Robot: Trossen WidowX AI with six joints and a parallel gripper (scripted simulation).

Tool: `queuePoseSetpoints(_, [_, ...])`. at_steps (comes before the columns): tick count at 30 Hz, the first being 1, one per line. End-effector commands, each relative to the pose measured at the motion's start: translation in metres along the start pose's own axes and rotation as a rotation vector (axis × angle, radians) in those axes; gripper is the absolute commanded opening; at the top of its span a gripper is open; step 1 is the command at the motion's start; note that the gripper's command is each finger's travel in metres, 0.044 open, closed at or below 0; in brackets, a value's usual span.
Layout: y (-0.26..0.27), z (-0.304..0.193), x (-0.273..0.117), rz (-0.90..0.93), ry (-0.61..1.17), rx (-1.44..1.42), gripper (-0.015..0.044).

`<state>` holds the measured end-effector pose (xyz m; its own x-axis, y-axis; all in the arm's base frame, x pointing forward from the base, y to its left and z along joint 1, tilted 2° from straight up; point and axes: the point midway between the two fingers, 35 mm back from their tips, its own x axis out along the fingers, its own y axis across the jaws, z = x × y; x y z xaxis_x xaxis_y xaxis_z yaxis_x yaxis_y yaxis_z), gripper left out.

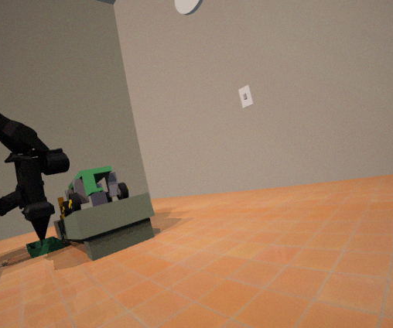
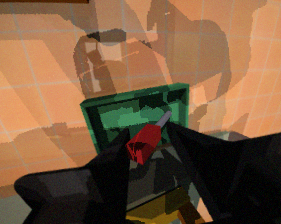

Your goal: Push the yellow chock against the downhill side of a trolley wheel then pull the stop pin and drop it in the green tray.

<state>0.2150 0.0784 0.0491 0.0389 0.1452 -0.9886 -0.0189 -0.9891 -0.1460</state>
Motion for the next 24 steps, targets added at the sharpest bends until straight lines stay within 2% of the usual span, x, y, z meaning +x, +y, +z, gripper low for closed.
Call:
queuePoseSetpoints(1, [0.0019, 0.0, 0.0012, -0.004, 0.001, -0.005, 0.019])
queuePoseSetpoints(16, [0.0116, -0.0003, 0.0066, -0.003, 0.001, -0.005, 0.019])
queuePoseSetpoints(21, [0.0092, -0.0001, 0.0046, -0.006, 0.001, -0.001, 0.0321])
queuePoseSetpoints(22, [0.0092, -0.0001, 0.0046, -0.006, 0.001, -0.001, 0.034])
queuePoseSetpoints(24, [0.0092, -0.0001, 0.0046, -0.006, 0.001, -0.001, 0.034])
